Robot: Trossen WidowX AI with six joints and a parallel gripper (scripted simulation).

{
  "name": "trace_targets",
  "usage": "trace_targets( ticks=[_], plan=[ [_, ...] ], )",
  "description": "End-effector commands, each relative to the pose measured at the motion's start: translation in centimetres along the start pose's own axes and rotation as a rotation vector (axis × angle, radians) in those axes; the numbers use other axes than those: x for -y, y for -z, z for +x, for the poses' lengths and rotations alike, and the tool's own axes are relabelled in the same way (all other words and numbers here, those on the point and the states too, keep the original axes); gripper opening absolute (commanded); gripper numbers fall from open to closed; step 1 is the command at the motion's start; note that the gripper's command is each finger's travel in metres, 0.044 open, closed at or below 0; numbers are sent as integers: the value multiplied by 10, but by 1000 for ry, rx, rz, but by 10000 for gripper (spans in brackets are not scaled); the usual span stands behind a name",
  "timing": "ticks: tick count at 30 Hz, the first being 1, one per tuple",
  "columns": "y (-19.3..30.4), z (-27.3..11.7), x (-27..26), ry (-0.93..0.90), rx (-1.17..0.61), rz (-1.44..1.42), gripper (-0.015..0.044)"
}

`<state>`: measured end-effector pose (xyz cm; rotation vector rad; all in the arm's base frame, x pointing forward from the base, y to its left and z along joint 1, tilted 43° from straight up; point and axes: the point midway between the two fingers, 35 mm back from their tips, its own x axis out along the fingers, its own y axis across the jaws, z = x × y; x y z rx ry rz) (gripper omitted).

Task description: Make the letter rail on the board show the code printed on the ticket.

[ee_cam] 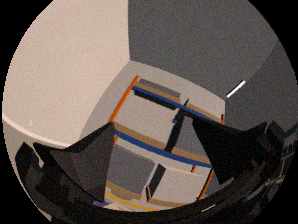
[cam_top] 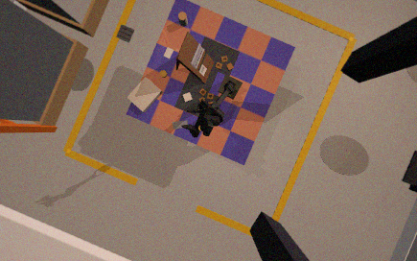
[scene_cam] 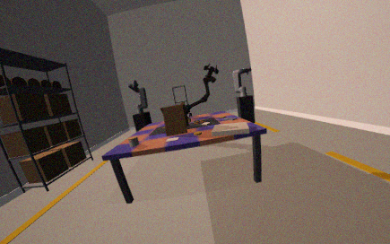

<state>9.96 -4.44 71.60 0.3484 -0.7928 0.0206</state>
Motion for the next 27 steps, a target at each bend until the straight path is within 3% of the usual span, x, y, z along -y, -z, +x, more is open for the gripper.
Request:
trace_targets(
  ticks=[1,5,15,27],
  plan=[
    [0,0,1,0,0,7,426],
    [-1,-4,21,27,8,115,440],
    [3,-27,151,237,-16,105,440],
    [106,-83,320,484,-282,112,440]
  ],
)
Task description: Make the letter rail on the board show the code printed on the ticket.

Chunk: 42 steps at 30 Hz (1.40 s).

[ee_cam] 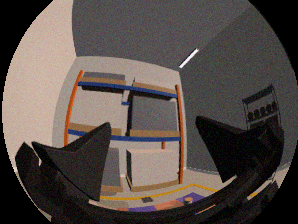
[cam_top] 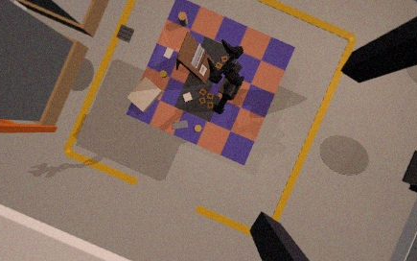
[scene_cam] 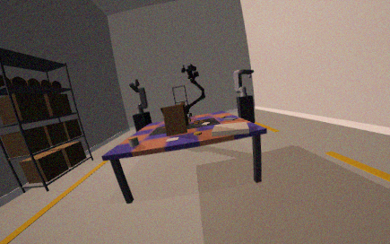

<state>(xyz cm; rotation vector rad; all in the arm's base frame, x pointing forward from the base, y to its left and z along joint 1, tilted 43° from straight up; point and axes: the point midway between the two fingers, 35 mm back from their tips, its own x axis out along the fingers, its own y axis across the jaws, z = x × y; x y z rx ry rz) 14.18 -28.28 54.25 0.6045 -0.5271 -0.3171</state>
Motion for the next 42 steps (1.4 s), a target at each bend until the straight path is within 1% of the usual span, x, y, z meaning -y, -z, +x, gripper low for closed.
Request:
trace_targets(
  ticks=[1,8,14,21,28,32,36,42],
  plan=[
    [48,9,56,63,-132,-12,440],
    [144,7,130,108,-377,-27,440],
    [240,-13,169,79,-606,-33,440],
    [350,-62,183,-32,-865,-18,440],
    [443,-133,166,-208,-1082,30,440],
    [482,-181,144,-323,-1177,74,440],
    [505,-224,121,-425,-1241,122,440],
    [507,-227,119,-432,-1244,125,440]
  ],
)
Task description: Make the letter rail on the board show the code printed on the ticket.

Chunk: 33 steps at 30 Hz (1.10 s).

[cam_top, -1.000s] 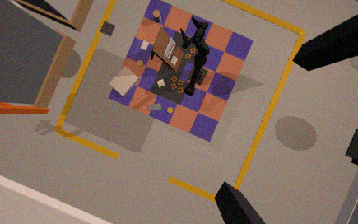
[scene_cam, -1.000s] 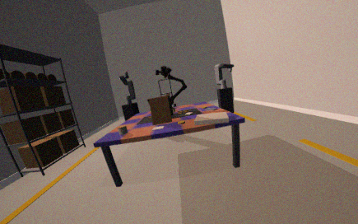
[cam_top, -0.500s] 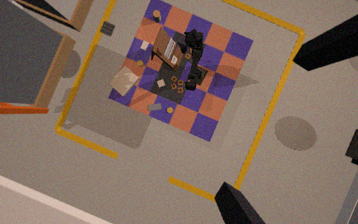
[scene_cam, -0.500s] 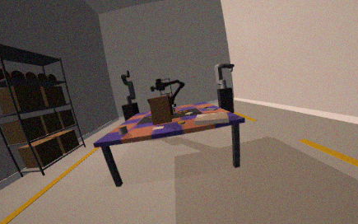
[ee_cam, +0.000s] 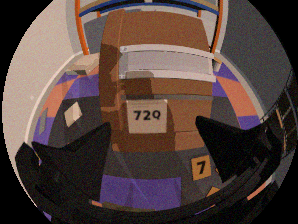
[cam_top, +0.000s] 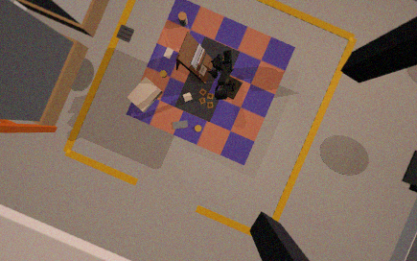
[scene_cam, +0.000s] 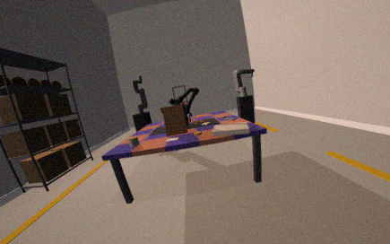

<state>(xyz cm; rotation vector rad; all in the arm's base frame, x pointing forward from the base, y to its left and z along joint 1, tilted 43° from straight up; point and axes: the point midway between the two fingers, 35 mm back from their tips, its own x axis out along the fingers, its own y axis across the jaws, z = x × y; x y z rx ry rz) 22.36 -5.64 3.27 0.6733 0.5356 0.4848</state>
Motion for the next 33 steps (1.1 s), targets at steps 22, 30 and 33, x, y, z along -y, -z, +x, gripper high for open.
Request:
trace_targets(
  ticks=[22,30,33],
  plan=[
    [-48,-19,7,-62,-113,-748,440],
    [-88,-42,-5,-177,-152,-1240,440],
    [-98,-49,-10,-213,-152,-1347,440]
  ],
)
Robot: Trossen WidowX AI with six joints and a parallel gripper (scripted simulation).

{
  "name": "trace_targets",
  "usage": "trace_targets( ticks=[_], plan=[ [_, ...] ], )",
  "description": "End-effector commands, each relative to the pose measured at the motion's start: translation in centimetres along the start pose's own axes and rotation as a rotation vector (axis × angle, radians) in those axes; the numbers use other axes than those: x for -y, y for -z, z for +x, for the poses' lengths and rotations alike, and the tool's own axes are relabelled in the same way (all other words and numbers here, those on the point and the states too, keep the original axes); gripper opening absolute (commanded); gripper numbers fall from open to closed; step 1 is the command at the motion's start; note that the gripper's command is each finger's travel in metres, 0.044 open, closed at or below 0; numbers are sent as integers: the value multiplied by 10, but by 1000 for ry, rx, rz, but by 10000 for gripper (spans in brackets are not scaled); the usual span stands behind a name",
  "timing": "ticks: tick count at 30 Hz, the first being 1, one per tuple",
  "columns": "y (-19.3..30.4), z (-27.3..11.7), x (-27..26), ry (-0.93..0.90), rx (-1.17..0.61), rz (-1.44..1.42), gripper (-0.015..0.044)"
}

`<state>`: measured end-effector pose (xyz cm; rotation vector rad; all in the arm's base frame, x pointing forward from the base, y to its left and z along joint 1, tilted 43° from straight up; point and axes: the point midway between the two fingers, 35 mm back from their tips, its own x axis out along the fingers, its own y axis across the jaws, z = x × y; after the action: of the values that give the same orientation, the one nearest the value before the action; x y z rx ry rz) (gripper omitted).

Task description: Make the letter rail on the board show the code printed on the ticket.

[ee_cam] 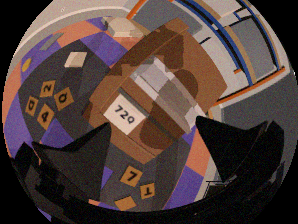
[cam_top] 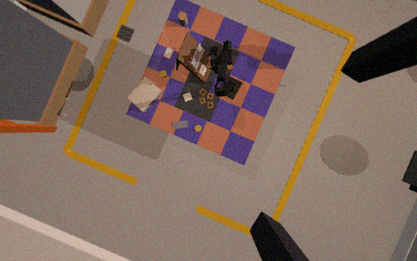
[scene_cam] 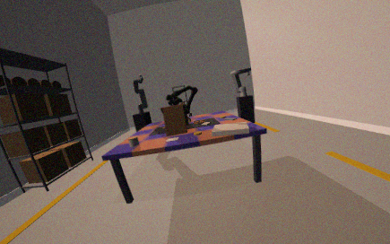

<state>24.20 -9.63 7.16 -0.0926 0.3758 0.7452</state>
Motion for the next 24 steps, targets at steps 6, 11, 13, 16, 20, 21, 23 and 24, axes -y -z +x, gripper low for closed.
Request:
trace_targets(
  ticks=[6,11,13,16,20,21,23,24],
  plan=[
    [-51,-42,19,-145,6,-774,440],
    [-51,-42,19,-145,6,-774,440],
    [-51,-42,19,-145,6,-774,440],
    [-51,-42,19,-145,6,-774,440],
    [-51,-42,19,-145,6,-774,440],
    [-51,-42,19,-145,6,-774,440],
    [-51,-42,19,-145,6,-774,440],
    [-51,-42,19,-145,6,-774,440]
  ],
)
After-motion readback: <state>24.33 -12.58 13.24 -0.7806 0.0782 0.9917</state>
